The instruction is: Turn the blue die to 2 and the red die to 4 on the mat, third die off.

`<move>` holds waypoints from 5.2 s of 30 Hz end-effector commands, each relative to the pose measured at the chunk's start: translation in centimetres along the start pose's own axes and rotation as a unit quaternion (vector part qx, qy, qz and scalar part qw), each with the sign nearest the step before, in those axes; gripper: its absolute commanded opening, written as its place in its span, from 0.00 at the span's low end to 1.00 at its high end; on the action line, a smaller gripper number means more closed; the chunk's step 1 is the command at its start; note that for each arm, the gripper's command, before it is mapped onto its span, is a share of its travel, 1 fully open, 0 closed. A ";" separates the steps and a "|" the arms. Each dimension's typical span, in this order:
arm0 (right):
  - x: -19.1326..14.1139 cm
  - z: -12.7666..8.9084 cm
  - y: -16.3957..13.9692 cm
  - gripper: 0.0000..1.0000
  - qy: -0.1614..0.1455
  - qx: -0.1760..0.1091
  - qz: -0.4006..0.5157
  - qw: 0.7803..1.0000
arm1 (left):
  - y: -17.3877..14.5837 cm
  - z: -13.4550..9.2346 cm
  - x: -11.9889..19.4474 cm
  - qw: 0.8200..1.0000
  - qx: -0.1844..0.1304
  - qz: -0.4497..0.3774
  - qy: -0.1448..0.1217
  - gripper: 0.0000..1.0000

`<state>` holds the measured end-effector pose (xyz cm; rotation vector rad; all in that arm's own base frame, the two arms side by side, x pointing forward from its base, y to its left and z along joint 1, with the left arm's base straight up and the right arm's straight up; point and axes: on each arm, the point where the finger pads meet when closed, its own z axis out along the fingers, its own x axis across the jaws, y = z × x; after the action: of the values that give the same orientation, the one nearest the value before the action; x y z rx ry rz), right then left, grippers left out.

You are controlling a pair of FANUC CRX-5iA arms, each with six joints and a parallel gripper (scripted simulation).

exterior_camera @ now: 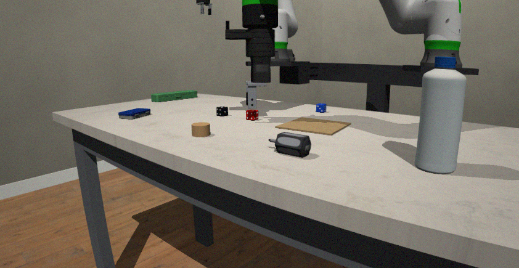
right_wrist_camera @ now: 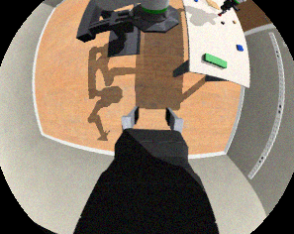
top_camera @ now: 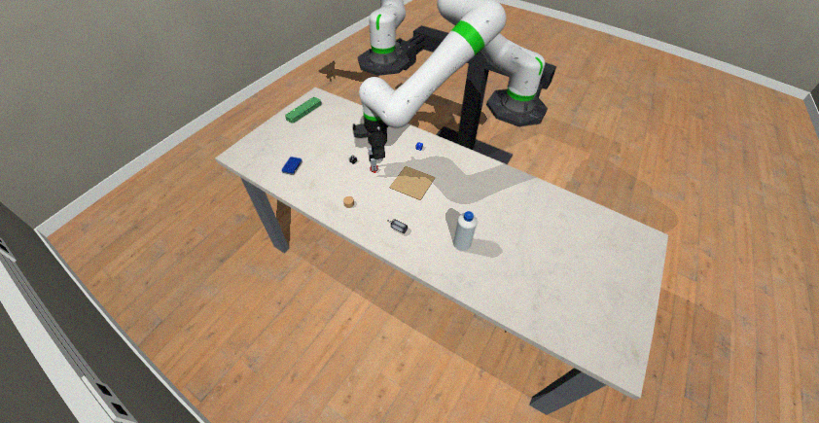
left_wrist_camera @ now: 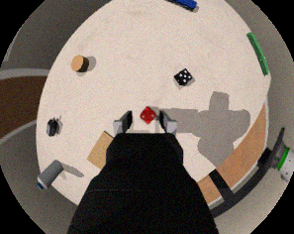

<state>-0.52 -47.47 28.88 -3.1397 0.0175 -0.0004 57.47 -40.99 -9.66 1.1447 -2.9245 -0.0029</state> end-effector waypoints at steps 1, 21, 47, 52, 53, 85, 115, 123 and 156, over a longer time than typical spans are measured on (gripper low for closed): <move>0.0 -0.1 0.0 1.00 0.000 -0.001 0.000 1.000 | -0.1 -0.1 0.0 1.000 0.001 0.000 0.000 1.00; 0.0 -0.1 0.0 1.00 0.000 -0.001 0.000 1.000 | -0.1 -0.1 0.0 1.000 0.001 0.000 0.000 1.00; 0.0 -0.1 0.0 1.00 0.000 -0.001 0.000 1.000 | 4.3 -0.1 1.9 1.000 0.001 0.000 0.000 1.00; 0.0 -0.1 0.0 1.00 0.000 -0.001 0.000 1.000 | 7.9 -0.1 3.5 1.000 0.001 0.000 0.000 1.00; 0.0 -0.1 0.0 1.00 0.000 -0.001 0.000 1.000 | 8.7 -0.1 3.8 1.000 0.001 0.000 0.000 1.00; 0.0 -0.1 0.0 1.00 0.000 -0.001 0.000 1.000 | 22.0 -0.1 9.6 1.000 0.001 0.000 0.000 1.00; 0.0 -0.1 0.0 1.00 0.000 -0.001 0.000 1.000 | 22.0 -0.1 9.6 1.000 0.001 0.000 0.000 1.00; 0.0 -0.1 0.0 1.00 0.000 -0.001 0.000 1.000 | 22.0 -0.2 9.6 1.000 0.001 0.000 0.000 1.00; 0.0 -0.1 0.0 1.00 0.000 -0.001 0.000 1.000 | 22.0 -10.6 9.6 1.000 0.001 0.000 0.000 1.00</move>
<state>-0.52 -47.47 28.88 -3.1397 0.0175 -0.0004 35.42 -31.33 0.94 1.1448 -2.9249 -0.0022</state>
